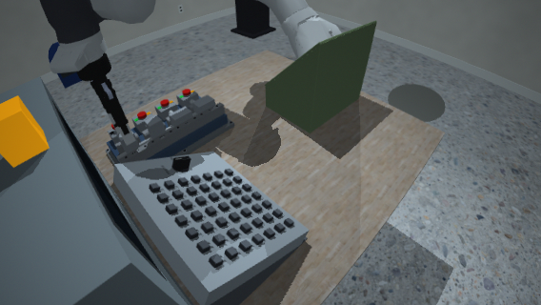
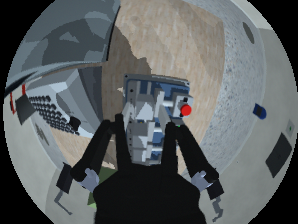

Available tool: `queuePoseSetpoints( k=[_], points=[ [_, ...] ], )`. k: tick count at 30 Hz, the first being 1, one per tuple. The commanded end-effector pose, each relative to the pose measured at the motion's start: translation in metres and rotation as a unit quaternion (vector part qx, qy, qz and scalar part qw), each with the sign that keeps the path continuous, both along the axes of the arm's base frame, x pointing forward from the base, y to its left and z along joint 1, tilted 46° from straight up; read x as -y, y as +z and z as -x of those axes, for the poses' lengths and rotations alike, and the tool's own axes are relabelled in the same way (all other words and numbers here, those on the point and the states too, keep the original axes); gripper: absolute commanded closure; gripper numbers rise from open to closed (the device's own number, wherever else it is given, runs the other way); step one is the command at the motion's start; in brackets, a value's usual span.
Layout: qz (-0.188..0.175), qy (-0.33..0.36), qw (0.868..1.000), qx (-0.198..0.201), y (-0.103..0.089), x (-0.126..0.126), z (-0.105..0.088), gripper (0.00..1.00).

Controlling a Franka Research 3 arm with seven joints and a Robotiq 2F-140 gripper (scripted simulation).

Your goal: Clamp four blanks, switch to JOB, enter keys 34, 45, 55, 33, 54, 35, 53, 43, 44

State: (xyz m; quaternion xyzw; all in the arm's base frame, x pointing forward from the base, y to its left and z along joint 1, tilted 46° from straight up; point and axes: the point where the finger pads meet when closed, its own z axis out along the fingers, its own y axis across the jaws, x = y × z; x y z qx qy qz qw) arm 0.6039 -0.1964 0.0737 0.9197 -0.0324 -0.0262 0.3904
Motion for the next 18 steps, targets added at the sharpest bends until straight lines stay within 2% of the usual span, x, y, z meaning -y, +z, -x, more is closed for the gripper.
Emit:
queuePoseSetpoints(
  k=[1,13,18],
  points=[
    [0.000,0.003,1.000,-0.002,0.000,-0.001,0.000,0.60],
    [0.000,0.003,1.000,-0.002,0.015,-0.016,-0.002,0.60],
    [0.000,0.003,1.000,-0.002,0.028,-0.030,-0.003,0.60]
  ],
)
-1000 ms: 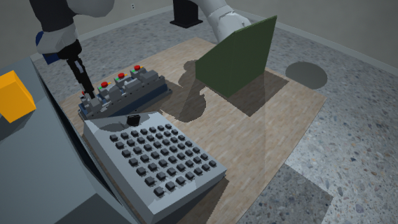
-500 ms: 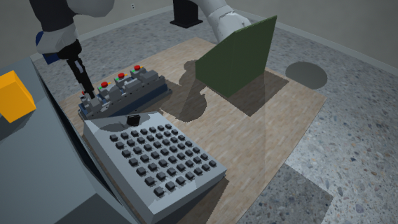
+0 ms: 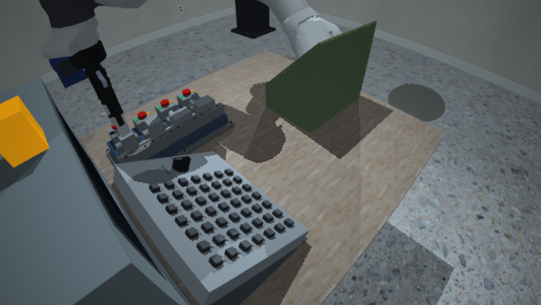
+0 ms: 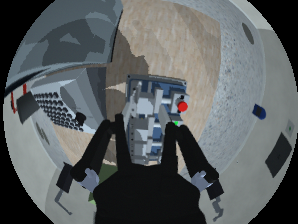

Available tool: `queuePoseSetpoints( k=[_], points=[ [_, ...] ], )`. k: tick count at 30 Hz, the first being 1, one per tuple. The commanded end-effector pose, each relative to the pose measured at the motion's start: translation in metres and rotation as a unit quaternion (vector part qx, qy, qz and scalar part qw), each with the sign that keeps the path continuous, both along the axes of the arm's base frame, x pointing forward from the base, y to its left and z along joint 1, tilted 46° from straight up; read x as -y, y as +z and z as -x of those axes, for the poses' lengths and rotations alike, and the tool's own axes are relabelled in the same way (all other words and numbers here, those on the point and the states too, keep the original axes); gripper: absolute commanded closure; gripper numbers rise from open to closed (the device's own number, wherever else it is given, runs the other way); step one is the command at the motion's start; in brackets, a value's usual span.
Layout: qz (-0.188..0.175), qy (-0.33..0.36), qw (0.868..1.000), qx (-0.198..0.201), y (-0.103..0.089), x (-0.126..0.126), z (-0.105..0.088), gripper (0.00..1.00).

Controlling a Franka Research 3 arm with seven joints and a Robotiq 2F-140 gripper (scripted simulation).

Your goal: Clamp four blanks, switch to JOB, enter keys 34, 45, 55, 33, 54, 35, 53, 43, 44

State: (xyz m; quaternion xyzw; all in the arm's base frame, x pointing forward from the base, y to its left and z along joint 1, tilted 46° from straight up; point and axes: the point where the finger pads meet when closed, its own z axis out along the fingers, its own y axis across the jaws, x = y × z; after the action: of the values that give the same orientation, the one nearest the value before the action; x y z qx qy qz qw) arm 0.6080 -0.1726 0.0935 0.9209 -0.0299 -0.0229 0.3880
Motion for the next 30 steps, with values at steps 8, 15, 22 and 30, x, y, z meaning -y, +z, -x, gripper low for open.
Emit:
queuePoseSetpoints(
  k=[8,15,22,30],
  points=[
    [0.003,-0.001,1.000,-0.004,0.032,-0.030,-0.001,0.60],
    [0.003,-0.001,1.000,-0.004,0.043,-0.042,-0.003,0.60],
    [0.003,-0.001,1.000,-0.004,0.050,-0.050,-0.003,0.60],
    [0.003,-0.001,1.000,-0.004,0.051,-0.050,-0.003,1.00]
  ],
)
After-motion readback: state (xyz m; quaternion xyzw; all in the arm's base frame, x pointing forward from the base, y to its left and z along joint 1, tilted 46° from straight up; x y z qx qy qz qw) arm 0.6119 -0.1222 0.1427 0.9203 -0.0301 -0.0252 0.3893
